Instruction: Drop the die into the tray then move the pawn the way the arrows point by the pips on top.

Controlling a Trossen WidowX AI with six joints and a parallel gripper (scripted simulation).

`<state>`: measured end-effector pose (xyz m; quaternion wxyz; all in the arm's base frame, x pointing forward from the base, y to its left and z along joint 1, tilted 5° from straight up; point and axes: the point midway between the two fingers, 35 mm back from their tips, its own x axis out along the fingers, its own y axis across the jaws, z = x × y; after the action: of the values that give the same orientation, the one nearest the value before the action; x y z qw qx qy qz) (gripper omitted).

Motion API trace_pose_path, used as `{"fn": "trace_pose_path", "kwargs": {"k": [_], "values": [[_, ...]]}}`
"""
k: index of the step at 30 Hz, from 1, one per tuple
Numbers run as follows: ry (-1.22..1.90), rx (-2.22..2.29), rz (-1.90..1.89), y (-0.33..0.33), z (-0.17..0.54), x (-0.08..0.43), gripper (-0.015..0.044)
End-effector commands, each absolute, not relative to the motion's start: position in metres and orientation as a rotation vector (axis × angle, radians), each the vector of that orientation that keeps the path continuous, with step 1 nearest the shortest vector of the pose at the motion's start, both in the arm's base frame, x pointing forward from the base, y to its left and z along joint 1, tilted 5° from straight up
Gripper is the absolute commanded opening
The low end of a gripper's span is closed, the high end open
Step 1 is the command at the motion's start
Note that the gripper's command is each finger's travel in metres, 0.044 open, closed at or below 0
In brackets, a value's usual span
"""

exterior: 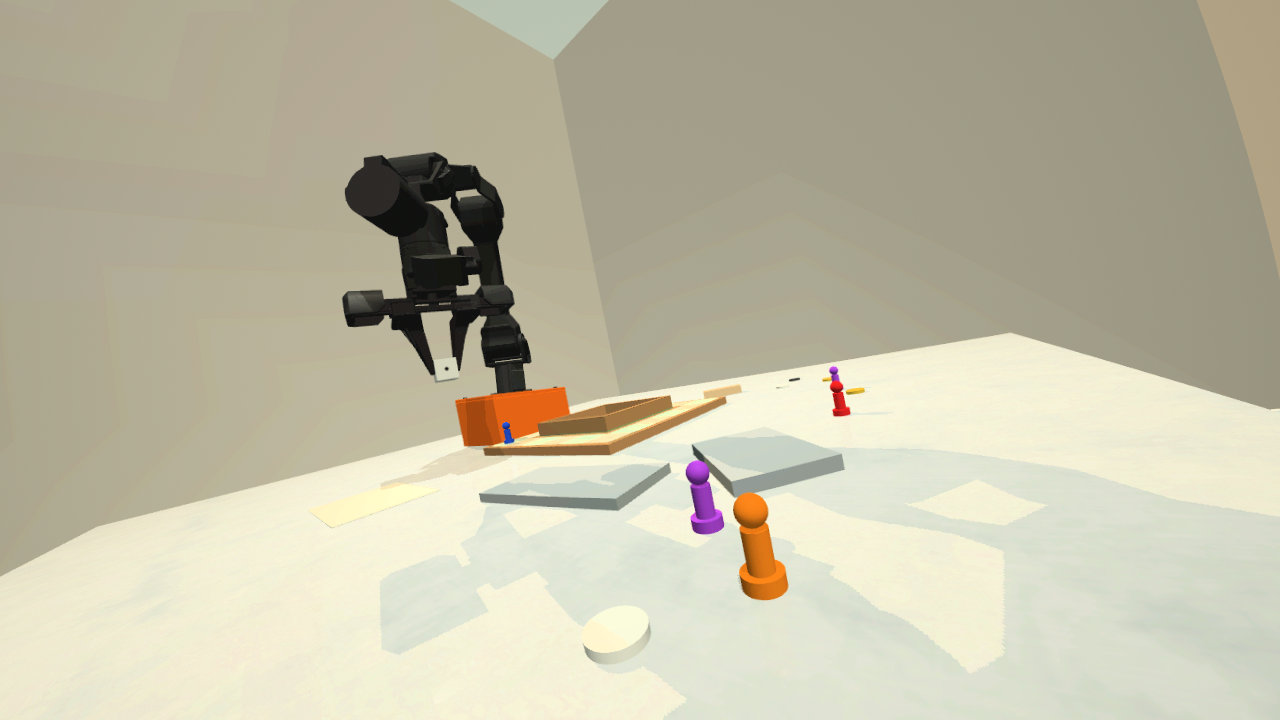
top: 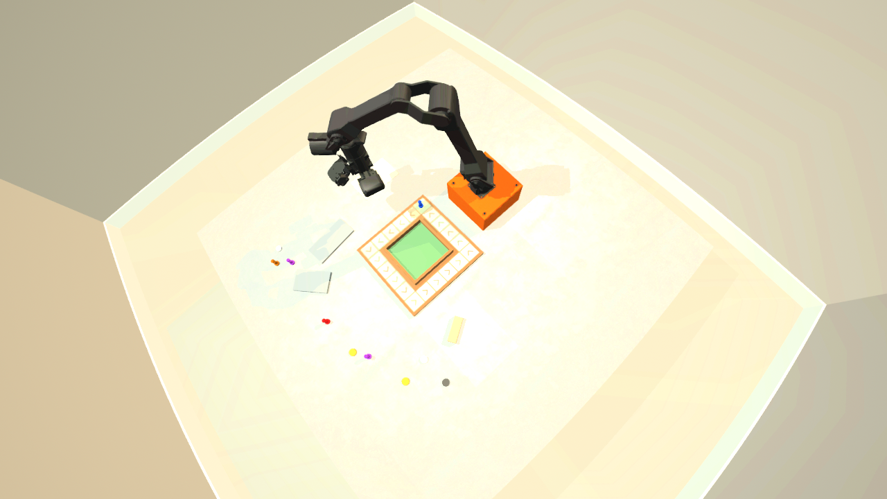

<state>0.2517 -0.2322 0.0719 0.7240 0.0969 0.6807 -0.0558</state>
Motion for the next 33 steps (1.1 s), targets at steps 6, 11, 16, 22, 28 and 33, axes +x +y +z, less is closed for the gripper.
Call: {"fn": "trace_pose_path", "kwargs": {"k": [6,11,16,22,28,33], "values": [[1.512,0.192,-0.099,-0.207,0.074,0.261,0.0000],[1.512,0.172,-0.078,-0.179,0.072,0.272,0.0000],[1.512,0.151,-0.058,-0.151,0.069,0.280,0.0000],[1.512,0.128,-0.032,-0.117,0.065,0.285,0.0000],[1.511,0.105,-0.006,-0.084,0.062,0.287,0.0000],[1.510,0.086,0.017,-0.057,0.058,0.285,0.0000]]}}
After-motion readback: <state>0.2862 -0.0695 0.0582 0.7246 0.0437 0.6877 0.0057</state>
